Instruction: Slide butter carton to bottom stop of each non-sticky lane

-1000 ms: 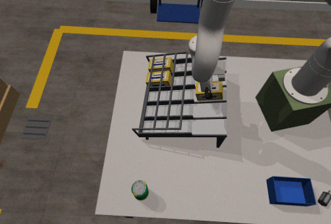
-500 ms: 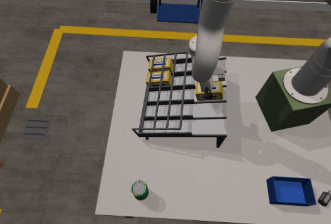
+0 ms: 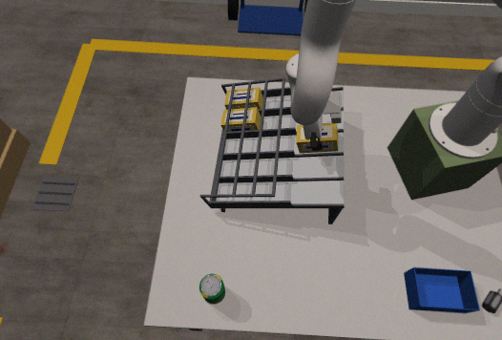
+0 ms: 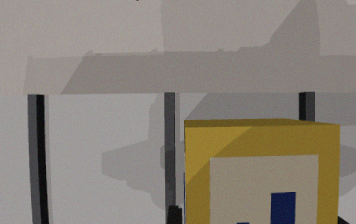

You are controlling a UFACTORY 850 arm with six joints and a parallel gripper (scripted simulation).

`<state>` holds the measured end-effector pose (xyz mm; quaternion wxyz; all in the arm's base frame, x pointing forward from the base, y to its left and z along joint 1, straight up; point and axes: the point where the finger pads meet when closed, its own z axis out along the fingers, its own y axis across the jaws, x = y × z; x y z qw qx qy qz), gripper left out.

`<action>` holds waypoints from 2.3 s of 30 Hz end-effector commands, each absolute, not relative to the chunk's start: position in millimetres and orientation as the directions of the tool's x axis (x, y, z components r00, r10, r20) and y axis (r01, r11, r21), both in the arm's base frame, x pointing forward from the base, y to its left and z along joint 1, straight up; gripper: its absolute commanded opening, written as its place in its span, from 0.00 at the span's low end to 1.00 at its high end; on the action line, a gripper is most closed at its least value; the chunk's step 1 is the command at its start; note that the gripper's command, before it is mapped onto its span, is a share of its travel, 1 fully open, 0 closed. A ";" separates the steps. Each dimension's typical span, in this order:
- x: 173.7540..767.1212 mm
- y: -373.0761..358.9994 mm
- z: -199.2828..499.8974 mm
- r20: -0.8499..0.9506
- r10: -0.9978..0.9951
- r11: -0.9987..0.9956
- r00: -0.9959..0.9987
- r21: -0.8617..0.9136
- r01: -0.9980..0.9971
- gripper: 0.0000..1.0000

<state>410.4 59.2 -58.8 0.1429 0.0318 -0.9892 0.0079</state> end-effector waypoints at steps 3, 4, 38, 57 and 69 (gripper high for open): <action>411.2 59.3 -58.3 0.282 -0.061 0.998 -0.958 -0.006 -0.065 0.80; 411.2 59.3 -58.3 0.282 -0.061 0.998 -0.958 -0.006 -0.065 0.80; 411.2 59.3 -58.3 0.282 -0.061 0.998 -0.958 -0.006 -0.065 0.83; 411.2 59.3 -58.3 0.282 -0.061 0.998 -0.958 -0.006 -0.065 0.84; 411.2 59.3 -58.3 0.282 -0.061 0.998 -0.958 -0.006 -0.065 0.86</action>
